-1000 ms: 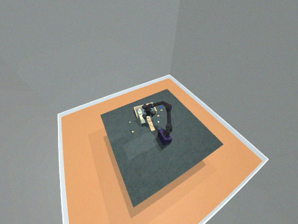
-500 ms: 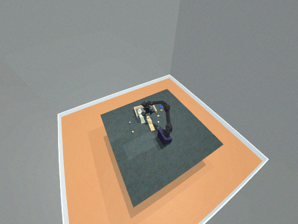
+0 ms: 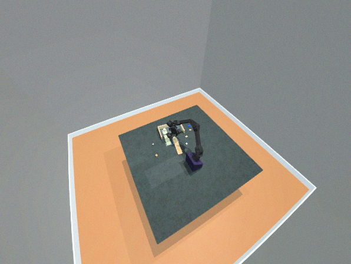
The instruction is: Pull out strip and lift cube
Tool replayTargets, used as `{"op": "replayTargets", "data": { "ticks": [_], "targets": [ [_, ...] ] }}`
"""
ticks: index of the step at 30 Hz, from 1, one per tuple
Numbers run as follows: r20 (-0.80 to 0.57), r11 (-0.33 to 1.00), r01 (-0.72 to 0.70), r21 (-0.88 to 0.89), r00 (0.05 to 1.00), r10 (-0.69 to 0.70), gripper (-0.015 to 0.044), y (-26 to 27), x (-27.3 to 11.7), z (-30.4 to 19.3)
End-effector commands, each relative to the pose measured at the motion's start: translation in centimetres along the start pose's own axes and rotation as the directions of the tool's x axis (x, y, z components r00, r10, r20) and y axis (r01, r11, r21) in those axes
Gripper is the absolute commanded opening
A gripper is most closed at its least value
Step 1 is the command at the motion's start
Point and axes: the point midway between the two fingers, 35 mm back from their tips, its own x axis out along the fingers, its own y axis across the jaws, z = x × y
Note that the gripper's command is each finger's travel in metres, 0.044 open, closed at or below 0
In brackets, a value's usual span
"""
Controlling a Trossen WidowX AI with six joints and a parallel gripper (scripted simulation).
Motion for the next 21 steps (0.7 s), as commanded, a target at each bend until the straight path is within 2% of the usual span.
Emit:
{"op": "replayTargets", "data": {
  "ticks": [1, 19, 21],
  "targets": [
    [-0.001, 1.0, 0.004, -0.006, 1.0, -0.004, 0.025, 0.1, 0.8, -0.1],
    [-0.001, 1.0, 0.005, -0.006, 1.0, -0.005, 0.025, 0.0, 3.3, -0.2],
    [-0.002, 1.0, 0.002, 0.0, 1.0, -0.002, 0.0198, 0.0, 3.0, -0.1]
  ]
}}
